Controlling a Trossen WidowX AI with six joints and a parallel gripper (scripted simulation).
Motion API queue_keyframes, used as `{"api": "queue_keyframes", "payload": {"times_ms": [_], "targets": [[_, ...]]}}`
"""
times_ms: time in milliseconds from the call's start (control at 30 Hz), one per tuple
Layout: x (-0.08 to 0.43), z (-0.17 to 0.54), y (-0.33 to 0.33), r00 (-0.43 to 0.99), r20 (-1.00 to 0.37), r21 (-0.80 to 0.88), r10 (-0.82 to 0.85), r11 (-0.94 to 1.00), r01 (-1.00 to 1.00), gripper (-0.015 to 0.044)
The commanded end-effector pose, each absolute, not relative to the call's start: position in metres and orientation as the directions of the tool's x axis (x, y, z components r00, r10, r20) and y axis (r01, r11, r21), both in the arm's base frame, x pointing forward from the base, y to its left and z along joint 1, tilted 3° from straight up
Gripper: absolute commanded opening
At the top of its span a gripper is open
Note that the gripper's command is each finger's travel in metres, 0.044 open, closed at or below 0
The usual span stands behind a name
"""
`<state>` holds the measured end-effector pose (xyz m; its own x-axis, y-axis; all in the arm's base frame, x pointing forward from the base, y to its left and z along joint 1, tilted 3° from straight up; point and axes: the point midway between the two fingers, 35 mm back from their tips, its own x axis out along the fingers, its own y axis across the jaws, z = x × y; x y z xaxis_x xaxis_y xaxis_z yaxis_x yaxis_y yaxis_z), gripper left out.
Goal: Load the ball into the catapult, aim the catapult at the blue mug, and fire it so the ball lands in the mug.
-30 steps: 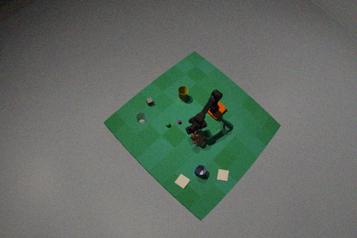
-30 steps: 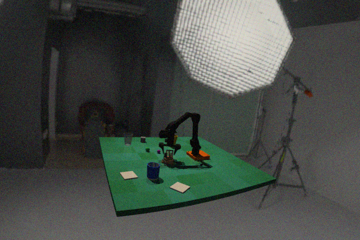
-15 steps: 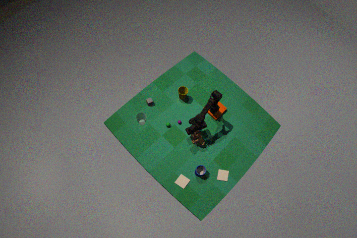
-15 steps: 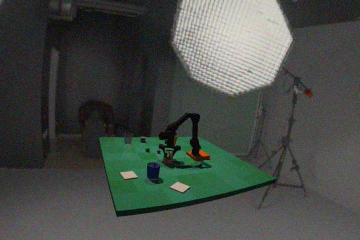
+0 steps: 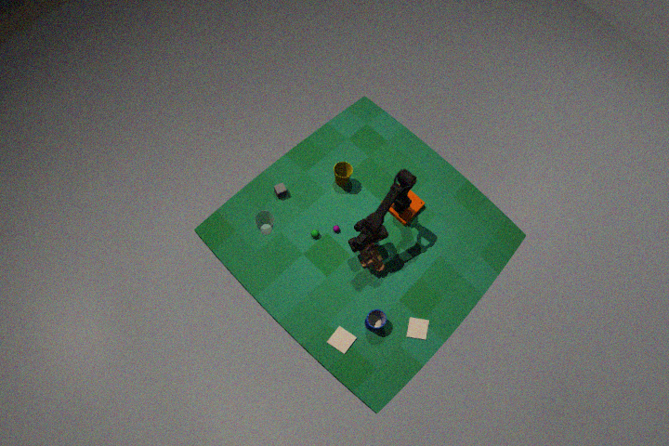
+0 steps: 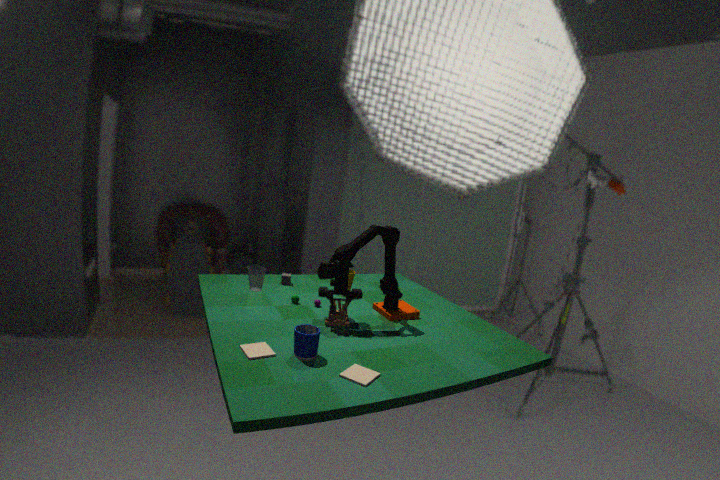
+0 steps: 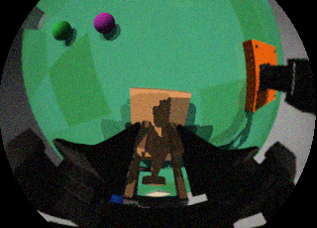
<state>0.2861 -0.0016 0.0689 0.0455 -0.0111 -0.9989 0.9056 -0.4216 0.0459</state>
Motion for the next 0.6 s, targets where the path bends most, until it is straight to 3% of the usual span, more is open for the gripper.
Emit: {"api": "queue_keyframes", "payload": {"times_ms": [0, 167, 567], "targets": [[0.288, 0.108, -0.001, 0.080, -0.997, 0.077, -0.011, -0.422, 0.903, 0.0000], [0.288, 0.111, 0.002, 0.080, -0.997, 0.077, -0.011, -0.401, 0.913, 0.0000], [0.283, 0.108, 0.056, 0.076, -0.997, 0.076, -0.007, -0.013, 0.997, 0.0000]]}}
